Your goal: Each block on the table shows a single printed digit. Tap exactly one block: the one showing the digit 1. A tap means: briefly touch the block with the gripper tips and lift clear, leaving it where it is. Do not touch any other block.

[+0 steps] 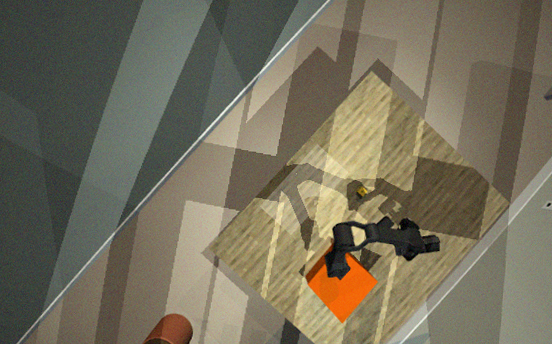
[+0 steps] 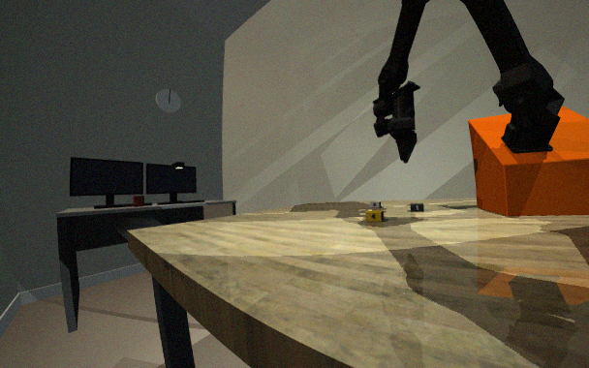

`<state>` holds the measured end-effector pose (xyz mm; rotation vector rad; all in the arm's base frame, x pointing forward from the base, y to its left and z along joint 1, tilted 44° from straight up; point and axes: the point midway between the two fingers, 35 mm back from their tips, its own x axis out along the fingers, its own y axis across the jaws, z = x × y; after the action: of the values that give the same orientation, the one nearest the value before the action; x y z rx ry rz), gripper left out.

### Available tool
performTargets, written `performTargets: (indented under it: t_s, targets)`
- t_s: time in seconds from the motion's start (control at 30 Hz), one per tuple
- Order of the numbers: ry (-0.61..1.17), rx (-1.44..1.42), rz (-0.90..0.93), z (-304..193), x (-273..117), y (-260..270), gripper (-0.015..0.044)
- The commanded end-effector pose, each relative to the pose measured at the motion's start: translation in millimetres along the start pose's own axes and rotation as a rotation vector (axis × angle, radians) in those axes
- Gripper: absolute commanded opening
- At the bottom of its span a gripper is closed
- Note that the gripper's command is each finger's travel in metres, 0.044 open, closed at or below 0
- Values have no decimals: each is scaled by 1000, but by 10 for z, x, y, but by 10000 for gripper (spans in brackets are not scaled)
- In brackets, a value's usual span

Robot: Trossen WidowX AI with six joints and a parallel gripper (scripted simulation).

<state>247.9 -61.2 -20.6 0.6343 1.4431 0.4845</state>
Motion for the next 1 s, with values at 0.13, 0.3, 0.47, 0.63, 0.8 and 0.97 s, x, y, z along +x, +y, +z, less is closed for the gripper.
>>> performTargets:
  t_s: [0.13,0.3,0.47,0.63,0.8,0.97]
  targets:
    - [99,-63,26,-177,124,148,400]
    - [99,-63,26,-177,124,148,400]
    - [99,-63,26,-177,124,148,400]
    - [99,-63,26,-177,124,148,400]
    - [98,-63,26,-176,152,147,374]
    - [98,-63,28,-237,838,167,242]
